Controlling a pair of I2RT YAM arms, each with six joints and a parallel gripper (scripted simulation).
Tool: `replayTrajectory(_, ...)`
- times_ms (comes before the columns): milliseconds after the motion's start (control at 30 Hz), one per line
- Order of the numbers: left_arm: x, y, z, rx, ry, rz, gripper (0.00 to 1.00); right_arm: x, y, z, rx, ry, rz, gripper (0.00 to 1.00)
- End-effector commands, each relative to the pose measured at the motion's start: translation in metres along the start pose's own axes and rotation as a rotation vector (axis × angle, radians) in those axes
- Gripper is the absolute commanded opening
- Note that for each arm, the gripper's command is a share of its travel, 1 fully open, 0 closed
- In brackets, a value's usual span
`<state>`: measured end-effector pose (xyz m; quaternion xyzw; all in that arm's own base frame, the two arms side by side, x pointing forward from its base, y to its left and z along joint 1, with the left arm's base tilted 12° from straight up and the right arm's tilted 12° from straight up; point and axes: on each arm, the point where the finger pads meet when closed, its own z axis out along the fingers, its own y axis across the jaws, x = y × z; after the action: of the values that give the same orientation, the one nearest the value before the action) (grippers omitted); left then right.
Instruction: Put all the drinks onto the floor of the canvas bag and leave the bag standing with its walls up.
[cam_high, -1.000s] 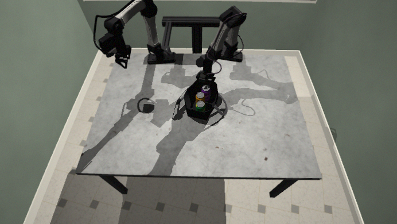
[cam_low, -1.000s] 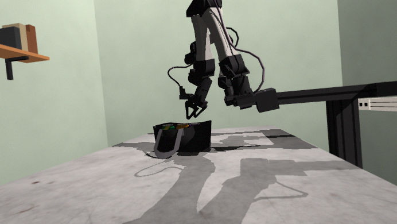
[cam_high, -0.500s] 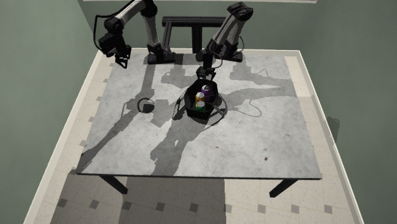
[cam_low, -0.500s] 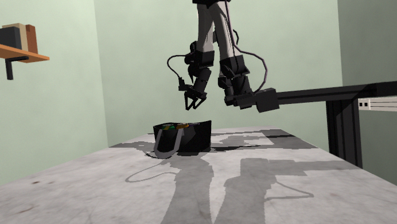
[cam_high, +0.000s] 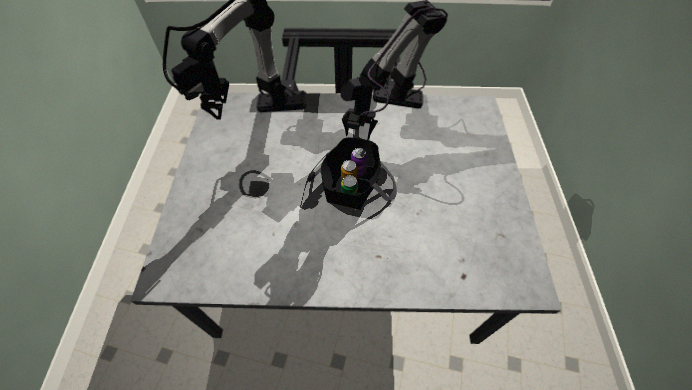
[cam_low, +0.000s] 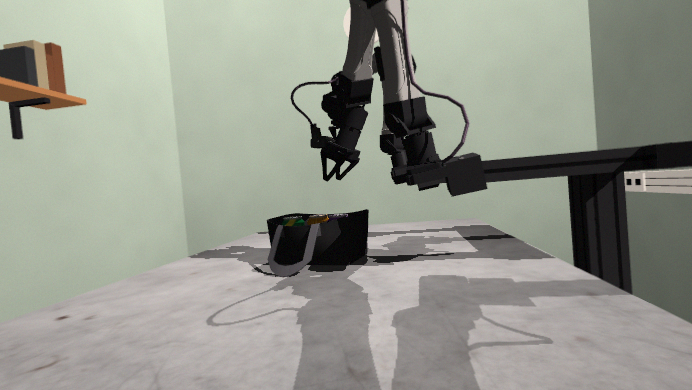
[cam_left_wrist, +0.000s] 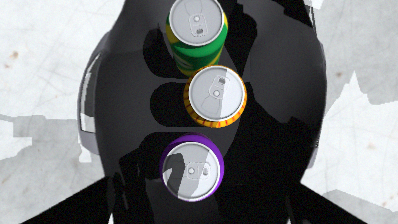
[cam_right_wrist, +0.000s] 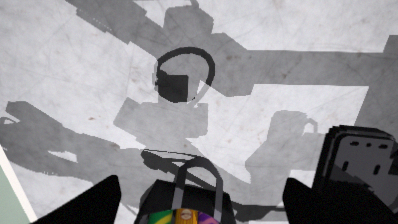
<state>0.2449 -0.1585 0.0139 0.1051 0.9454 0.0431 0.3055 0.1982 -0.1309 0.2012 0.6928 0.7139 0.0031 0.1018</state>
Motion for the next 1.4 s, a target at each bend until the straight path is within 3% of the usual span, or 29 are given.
replayTrajectory(0, 0.016, 0.008, 0.005, -0.03, 0.048, 0.015, 0.86, 0.0, -0.002, -0.005, -0.01, -0.019, 0.007, 0.86)
replayTrajectory(1033, 0.044, 0.073, -0.017, 0.003, 0.044, 0.042, 0.86, 0.0, -0.002, -0.005, -0.01, -0.019, 0.007, 0.86)
replayTrajectory(1367, 0.047, 0.07, -0.014, -0.006, 0.053, 0.035, 0.86, 0.0, -0.002, -0.005, -0.01, -0.019, 0.007, 0.86)
